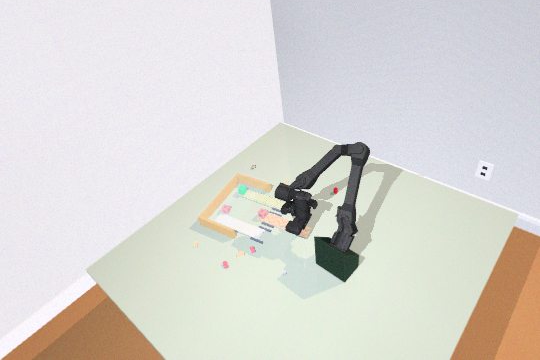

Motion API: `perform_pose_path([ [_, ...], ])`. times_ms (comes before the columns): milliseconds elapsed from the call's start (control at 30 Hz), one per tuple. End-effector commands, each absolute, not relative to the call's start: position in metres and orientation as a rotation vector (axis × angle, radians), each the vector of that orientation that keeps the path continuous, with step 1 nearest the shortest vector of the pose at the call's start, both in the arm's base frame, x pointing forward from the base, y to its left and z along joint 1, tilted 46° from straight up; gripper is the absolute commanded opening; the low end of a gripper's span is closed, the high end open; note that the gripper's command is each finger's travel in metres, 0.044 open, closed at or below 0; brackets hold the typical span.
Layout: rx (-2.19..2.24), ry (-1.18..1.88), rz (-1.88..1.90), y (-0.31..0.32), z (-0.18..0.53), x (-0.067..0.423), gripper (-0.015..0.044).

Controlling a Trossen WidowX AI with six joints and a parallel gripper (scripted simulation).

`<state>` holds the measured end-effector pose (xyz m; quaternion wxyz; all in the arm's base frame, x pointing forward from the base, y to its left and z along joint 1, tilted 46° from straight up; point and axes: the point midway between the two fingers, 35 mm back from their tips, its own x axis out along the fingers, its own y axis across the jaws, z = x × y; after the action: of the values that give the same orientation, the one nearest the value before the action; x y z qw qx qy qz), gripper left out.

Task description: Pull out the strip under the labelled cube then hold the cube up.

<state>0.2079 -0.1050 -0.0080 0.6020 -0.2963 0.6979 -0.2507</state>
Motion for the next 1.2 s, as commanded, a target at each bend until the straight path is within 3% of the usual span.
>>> perform_pose_path([
  [0, -0.677, 1.602, -0.585, -0.089, 0.009, 0.217, 0.0],
  [133, -0.677, 1.602, -0.585, -0.089, 0.008, 0.215, 0.0],
  [700, -0.578, 1.545, -0.684, -0.088, 0.003, 0.268, 0.044],
  [1167, -0.577, 1.543, -0.684, -0.086, 0.0, 0.308, 0.044],
])
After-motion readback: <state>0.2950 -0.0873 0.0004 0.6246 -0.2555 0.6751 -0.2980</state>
